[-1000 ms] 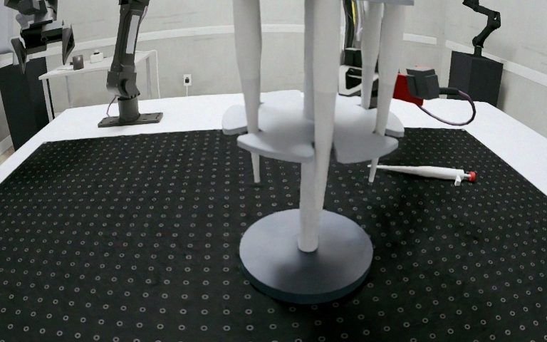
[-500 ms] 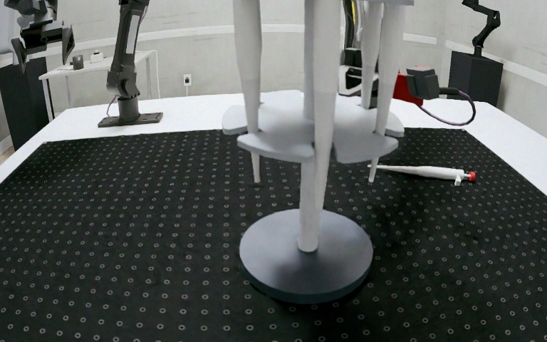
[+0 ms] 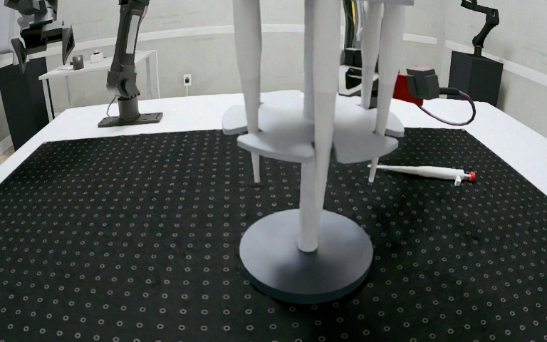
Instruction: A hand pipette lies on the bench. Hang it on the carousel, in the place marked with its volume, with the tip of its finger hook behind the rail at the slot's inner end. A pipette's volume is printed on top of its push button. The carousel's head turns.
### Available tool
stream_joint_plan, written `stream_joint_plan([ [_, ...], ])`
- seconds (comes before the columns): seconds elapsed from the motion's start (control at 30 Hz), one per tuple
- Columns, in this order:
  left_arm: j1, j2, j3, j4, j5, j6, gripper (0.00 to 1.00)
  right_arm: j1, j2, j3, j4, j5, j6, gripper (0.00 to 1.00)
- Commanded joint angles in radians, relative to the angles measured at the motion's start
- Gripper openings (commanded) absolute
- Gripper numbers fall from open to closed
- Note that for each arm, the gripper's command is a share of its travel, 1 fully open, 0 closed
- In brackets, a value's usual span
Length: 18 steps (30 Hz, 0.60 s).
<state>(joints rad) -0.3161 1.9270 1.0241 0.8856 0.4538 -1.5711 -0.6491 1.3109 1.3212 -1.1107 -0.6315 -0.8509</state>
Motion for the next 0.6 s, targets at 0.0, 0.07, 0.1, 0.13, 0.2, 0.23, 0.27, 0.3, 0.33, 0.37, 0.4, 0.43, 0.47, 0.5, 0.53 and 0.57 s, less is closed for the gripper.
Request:
stream_joint_plan([
  [0.0, -0.015, -0.033, -0.009, 0.029, -0.019, 0.001, 0.00, -0.009, 0.006, 0.020, 0.008, -0.016, -0.006, 1.00],
  [0.07, -0.015, -0.033, -0.009, 0.029, -0.019, 0.001, 0.00, -0.009, 0.006, 0.020, 0.008, -0.016, -0.006, 1.00],
  [0.1, -0.031, -0.042, -0.032, 0.033, -0.069, 0.001, 0.00, -0.009, 0.006, 0.020, 0.008, -0.016, -0.006, 1.00],
  [0.13, -0.048, -0.052, -0.047, 0.038, -0.117, 0.001, 0.00, -0.009, 0.006, 0.020, 0.008, -0.016, -0.006, 1.00],
  [0.2, -0.077, -0.066, -0.069, 0.046, -0.199, 0.000, 0.00, -0.009, 0.006, 0.020, 0.008, -0.016, -0.006, 1.00],
  [0.23, -0.083, -0.066, -0.072, 0.049, -0.209, 0.000, 0.00, -0.009, 0.006, 0.020, 0.008, -0.016, -0.006, 1.00],
  [0.27, -0.088, -0.066, -0.074, 0.052, -0.218, 0.000, 0.00, -0.009, 0.006, 0.020, 0.008, -0.016, -0.006, 1.00],
  [0.3, -0.093, -0.069, -0.047, 0.057, -0.225, -0.002, 0.00, -0.009, 0.006, 0.020, 0.008, -0.016, -0.006, 1.00],
  [0.33, -0.097, -0.068, -0.057, 0.058, -0.230, 0.000, 0.00, -0.009, 0.006, 0.020, 0.008, -0.016, -0.006, 1.00],
  [0.37, -0.100, -0.067, -0.079, 0.058, -0.234, 0.001, 0.00, -0.009, 0.006, 0.020, 0.008, -0.016, -0.006, 1.00],
  [0.4, -0.100, -0.067, -0.079, 0.058, -0.234, 0.001, 0.00, -0.009, 0.006, 0.020, 0.008, -0.016, -0.006, 1.00],
  [0.43, -0.100, -0.067, -0.079, 0.058, -0.234, 0.001, 0.00, -0.009, 0.006, 0.020, 0.008, -0.016, -0.006, 1.00],
  [0.47, -0.104, -0.068, -0.063, 0.062, -0.240, 0.002, 0.00, -0.009, 0.006, 0.020, 0.008, -0.016, -0.006, 1.00],
  [0.5, -0.106, -0.068, -0.072, 0.063, -0.242, 0.003, 0.00, -0.009, 0.006, 0.020, 0.008, -0.016, -0.006, 1.00],
  [0.53, -0.097, -0.050, -0.066, 0.050, -0.234, 0.001, 0.00, -0.009, 0.006, 0.020, 0.008, -0.016, -0.006, 1.00],
  [0.57, -0.097, -0.050, -0.066, 0.050, -0.234, 0.001, 0.00, -0.009, 0.006, 0.020, 0.008, -0.016, -0.006, 1.00],
])
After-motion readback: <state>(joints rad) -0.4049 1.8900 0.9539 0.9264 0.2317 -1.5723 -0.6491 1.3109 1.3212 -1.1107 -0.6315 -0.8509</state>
